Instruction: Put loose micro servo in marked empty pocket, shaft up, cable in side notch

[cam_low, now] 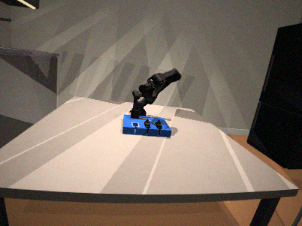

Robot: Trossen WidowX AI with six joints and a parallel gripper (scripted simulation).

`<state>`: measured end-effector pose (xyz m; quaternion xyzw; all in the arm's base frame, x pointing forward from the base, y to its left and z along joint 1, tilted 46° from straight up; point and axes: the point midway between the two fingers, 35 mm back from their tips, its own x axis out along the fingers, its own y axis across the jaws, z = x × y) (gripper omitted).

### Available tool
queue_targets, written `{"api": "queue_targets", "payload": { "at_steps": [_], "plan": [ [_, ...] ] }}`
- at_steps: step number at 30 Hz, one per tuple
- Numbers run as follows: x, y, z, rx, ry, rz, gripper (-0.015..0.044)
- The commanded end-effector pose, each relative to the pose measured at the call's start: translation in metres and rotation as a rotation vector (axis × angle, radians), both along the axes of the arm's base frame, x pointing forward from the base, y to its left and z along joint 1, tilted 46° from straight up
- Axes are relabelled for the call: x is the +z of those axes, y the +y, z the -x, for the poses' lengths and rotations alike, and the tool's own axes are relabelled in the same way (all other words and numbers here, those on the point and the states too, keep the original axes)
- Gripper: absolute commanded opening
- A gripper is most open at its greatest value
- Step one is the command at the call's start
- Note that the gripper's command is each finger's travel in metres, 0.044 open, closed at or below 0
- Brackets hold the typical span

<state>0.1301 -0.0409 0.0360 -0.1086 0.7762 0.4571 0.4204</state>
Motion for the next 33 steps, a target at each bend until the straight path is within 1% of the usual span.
{"api": "queue_targets", "payload": {
  "at_steps": [1, 9, 18, 33],
  "plan": [
    [-0.004, 0.002, -0.008, 0.024, -0.051, -0.107, 0.0440],
    [-0.010, 0.004, -0.026, 0.090, -0.194, -0.325, 0.0440],
    [-0.014, 0.003, -0.048, 0.175, -0.398, -0.533, 0.0440],
    [-0.018, -0.007, -0.083, 0.343, -0.782, -0.764, 0.0440]
  ]
}}
